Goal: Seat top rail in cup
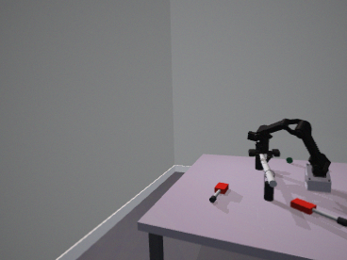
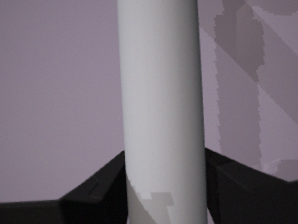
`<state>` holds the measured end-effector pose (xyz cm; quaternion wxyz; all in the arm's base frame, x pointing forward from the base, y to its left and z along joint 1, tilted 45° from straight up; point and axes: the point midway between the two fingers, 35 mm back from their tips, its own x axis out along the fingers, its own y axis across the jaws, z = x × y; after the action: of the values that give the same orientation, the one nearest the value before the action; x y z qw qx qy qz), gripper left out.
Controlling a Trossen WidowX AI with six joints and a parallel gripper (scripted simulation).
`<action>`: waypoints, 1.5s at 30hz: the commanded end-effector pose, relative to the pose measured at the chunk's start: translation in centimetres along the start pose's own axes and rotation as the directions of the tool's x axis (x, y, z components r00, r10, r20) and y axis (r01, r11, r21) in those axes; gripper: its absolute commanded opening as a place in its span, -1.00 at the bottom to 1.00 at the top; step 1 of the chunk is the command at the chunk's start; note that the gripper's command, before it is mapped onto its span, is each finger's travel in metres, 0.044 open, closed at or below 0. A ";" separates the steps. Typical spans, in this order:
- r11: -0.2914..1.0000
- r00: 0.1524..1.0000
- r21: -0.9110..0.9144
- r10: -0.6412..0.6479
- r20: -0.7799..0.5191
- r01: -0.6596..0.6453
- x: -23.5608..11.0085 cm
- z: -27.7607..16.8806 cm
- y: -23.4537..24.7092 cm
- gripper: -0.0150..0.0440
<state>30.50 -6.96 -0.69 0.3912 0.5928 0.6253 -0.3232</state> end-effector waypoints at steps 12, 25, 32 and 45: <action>1.000 1.000 -0.003 0.010 0.020 -0.010 -0.4 0.7 0.1 -0.49; 1.000 1.000 0.000 0.000 0.000 0.000 0.0 0.0 0.0 -0.49; 1.000 1.000 -0.001 0.000 0.002 0.000 -0.1 0.0 0.0 -0.49; 1.000 1.000 -0.001 0.000 0.007 0.000 -0.2 0.2 0.0 -0.49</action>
<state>30.51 -6.95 -0.69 0.3914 0.5927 0.6255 -0.3229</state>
